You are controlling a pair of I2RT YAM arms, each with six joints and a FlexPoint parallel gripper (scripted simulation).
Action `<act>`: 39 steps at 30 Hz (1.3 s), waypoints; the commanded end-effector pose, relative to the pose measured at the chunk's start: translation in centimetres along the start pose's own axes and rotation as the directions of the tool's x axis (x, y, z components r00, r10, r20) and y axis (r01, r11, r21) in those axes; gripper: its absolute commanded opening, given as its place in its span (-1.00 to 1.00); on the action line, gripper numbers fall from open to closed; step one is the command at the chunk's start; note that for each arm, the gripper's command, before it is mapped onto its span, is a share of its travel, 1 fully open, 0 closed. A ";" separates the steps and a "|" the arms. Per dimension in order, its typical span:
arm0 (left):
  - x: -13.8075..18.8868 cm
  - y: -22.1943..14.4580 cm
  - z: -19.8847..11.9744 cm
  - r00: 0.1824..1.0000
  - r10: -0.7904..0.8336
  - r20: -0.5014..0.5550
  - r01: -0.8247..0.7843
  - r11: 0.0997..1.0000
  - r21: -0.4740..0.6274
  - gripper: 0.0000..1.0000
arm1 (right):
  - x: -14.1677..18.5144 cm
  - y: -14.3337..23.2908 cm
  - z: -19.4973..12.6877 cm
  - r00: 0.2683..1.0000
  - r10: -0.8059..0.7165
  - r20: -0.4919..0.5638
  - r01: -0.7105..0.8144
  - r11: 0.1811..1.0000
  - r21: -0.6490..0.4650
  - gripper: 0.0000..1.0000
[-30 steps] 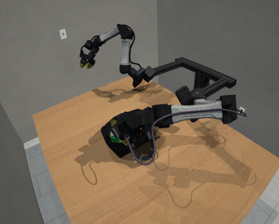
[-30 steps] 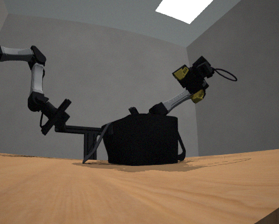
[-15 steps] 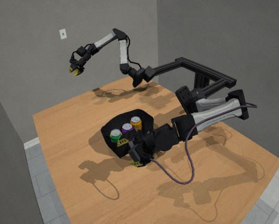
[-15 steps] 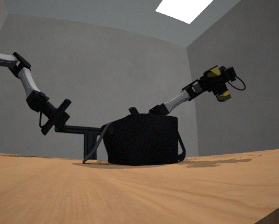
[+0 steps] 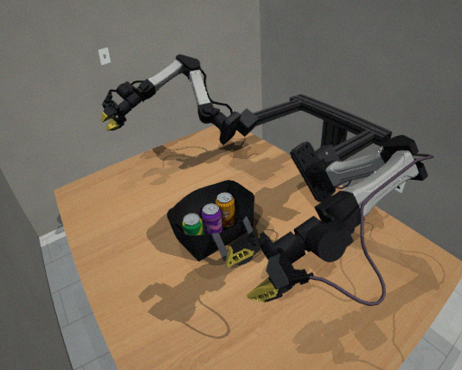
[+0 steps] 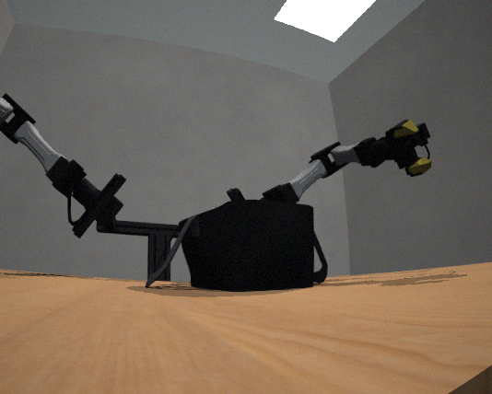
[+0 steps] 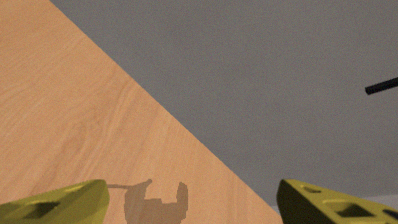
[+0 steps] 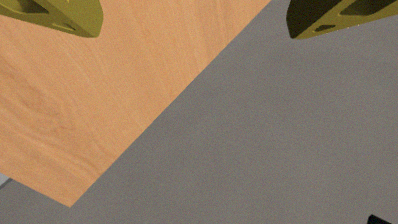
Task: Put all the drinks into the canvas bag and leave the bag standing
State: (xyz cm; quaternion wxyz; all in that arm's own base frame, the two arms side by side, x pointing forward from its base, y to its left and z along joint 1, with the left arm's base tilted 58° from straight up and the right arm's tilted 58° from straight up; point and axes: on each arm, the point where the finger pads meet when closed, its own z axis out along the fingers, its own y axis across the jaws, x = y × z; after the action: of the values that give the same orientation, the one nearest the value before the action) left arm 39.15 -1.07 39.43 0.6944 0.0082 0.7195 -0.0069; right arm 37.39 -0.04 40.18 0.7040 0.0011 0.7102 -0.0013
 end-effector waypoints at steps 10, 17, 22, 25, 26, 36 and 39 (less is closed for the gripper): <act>-4.0 -0.1 -1.5 0.993 0.020 0.115 -0.020 1.000 0.002 0.73 | -1.1 0.8 -0.1 0.999 -0.017 0.029 0.019 0.999 -0.043 0.73; -3.1 -0.5 -1.7 0.996 0.022 0.090 -0.024 1.000 0.016 0.73 | -1.5 0.7 -0.6 0.999 -0.013 0.036 0.015 0.999 -0.042 0.73; -0.9 -0.5 -1.0 0.999 0.024 0.022 -0.024 1.000 0.011 0.73 | -1.4 0.7 -0.7 0.999 -0.009 0.031 0.010 0.999 -0.039 0.73; 0.1 -0.4 -0.5 1.000 0.025 -0.006 -0.024 1.000 0.007 0.73 | -1.4 0.6 -0.7 1.000 -0.006 0.028 0.007 0.999 -0.035 0.73; -0.9 -0.4 -0.7 1.000 0.024 0.016 -0.024 1.000 0.006 0.73 | -1.3 0.6 -0.7 1.000 -0.006 0.026 0.007 0.999 -0.035 0.73; -0.4 0.1 -0.6 1.000 0.024 0.004 -0.024 1.000 -0.006 0.73 | -1.6 0.5 -0.8 1.000 -0.001 0.031 0.002 0.999 -0.032 0.73; -0.2 0.1 -0.6 1.000 0.024 0.004 -0.024 1.000 -0.007 0.73 | -1.6 0.5 -0.8 1.000 0.001 0.030 0.000 1.000 -0.031 0.73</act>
State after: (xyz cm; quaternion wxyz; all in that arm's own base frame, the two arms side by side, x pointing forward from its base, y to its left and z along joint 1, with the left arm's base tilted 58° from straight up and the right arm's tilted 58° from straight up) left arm 38.64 -0.76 39.90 0.6991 0.0081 0.7149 -0.0020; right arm 37.70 0.27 39.83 0.7028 -0.0039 0.7113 0.0037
